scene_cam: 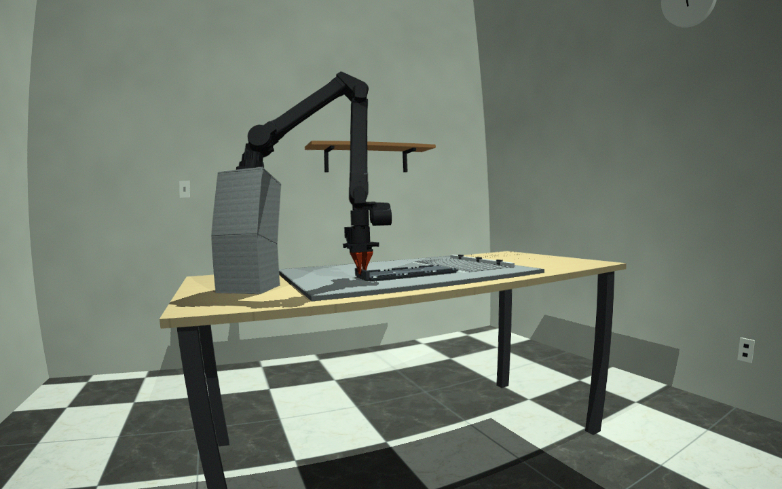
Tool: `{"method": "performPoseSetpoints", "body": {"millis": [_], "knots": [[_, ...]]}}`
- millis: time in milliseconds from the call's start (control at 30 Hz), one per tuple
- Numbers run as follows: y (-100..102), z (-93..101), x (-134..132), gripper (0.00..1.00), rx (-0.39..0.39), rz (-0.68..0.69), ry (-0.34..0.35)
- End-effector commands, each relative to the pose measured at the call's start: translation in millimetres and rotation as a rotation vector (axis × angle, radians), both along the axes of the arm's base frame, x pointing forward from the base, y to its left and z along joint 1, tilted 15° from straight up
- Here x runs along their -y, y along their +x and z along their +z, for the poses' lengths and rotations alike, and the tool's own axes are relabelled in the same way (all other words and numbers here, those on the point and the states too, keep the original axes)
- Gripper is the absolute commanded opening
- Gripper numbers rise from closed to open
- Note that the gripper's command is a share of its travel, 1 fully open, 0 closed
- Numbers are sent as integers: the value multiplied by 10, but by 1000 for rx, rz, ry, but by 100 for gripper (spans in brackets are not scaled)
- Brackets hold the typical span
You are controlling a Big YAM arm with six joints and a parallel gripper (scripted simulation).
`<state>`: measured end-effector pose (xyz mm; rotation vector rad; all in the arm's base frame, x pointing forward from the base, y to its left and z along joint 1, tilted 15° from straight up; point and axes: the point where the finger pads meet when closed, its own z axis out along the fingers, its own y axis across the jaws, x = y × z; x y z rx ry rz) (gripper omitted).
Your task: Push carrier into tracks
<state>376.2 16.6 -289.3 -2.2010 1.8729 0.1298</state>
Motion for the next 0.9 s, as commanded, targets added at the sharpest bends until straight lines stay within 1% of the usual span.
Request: {"method": "performPoseSetpoints", "body": {"millis": [0,867], "knots": [[-15,-55,91,0,-7,-2,-3],[4,-92,245,0,-13,-16,-2]]}}
